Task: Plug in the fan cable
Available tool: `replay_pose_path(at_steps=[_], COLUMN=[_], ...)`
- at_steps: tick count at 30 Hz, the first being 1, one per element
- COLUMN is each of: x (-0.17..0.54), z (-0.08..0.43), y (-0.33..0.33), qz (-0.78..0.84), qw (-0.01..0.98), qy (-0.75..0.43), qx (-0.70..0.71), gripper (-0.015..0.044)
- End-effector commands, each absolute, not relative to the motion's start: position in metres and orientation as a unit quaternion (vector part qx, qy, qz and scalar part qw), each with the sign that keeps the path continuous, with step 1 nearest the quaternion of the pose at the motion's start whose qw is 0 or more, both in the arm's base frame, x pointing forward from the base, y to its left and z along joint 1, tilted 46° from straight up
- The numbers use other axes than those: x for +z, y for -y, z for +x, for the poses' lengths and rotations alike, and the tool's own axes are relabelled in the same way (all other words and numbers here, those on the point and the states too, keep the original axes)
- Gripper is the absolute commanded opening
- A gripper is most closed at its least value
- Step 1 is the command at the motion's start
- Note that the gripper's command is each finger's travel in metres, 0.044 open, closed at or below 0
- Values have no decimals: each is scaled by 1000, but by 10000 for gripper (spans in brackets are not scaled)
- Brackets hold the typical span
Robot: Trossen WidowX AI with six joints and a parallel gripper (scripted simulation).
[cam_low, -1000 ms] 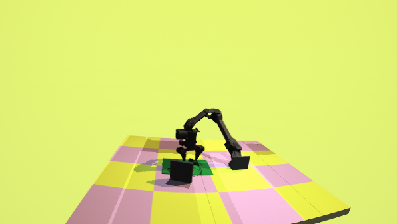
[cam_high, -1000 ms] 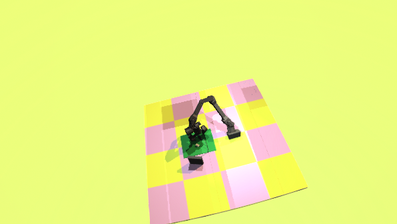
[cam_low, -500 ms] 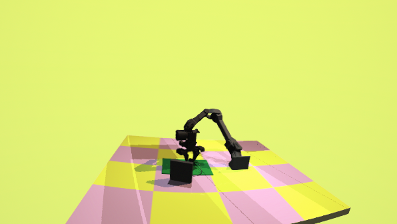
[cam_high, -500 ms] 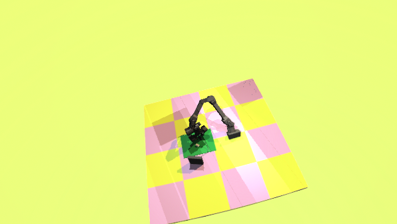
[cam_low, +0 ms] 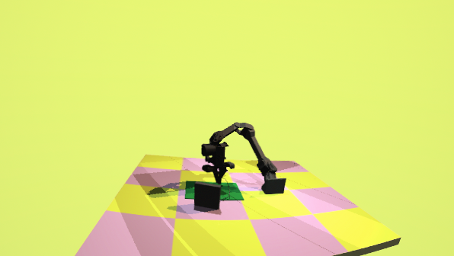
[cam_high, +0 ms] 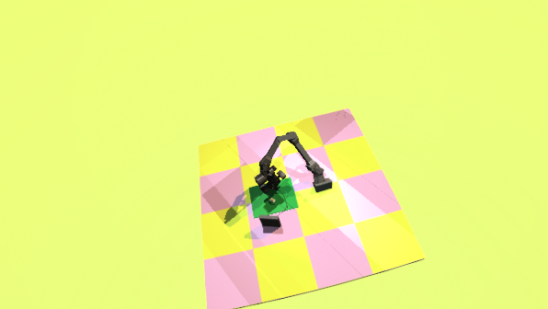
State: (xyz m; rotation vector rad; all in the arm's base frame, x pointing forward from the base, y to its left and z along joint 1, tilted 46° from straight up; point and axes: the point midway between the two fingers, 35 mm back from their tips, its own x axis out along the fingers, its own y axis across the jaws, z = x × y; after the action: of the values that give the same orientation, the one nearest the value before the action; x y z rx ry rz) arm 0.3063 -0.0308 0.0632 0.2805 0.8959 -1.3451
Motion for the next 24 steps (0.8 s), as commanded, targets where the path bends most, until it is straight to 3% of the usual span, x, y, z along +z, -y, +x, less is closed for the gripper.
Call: replay_pose_path(at_steps=[1, 24], x=[77, 30], z=[308, 347], y=[15, -26], qz=[128, 18], qw=[685, 697], qy=[-398, -489], qx=[-597, -524], gripper=[0, 0])
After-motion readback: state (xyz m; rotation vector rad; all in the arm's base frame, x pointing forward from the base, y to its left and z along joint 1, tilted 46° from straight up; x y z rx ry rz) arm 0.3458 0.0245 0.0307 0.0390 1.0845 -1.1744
